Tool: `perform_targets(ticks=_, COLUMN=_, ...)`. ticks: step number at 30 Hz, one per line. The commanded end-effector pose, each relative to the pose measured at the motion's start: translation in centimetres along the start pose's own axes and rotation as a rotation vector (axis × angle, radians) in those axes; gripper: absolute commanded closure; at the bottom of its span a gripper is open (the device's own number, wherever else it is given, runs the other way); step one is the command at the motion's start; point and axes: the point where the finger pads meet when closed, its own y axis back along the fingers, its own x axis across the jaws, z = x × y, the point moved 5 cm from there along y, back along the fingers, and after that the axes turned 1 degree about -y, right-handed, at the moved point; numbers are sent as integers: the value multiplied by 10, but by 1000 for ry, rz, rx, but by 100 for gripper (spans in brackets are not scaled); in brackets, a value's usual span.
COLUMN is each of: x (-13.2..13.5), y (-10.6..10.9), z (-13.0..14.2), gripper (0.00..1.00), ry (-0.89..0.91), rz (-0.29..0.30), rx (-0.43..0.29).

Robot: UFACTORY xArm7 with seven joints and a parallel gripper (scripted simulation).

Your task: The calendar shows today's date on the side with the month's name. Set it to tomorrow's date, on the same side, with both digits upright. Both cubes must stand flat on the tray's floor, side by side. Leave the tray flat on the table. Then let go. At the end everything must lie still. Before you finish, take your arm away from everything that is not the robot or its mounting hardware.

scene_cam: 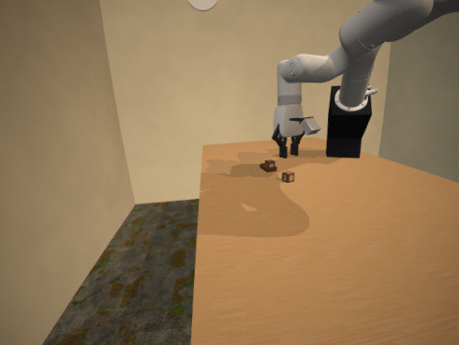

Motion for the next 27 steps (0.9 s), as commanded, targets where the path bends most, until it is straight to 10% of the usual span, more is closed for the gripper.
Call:
perform_targets(ticks=1, x=0, y=1, z=0, gripper=51, ry=-1, rz=2, rx=-1)
perform_targets(ticks=27, x=0, y=-6, z=0, gripper=51, ry=-1, rz=2, rx=-1)
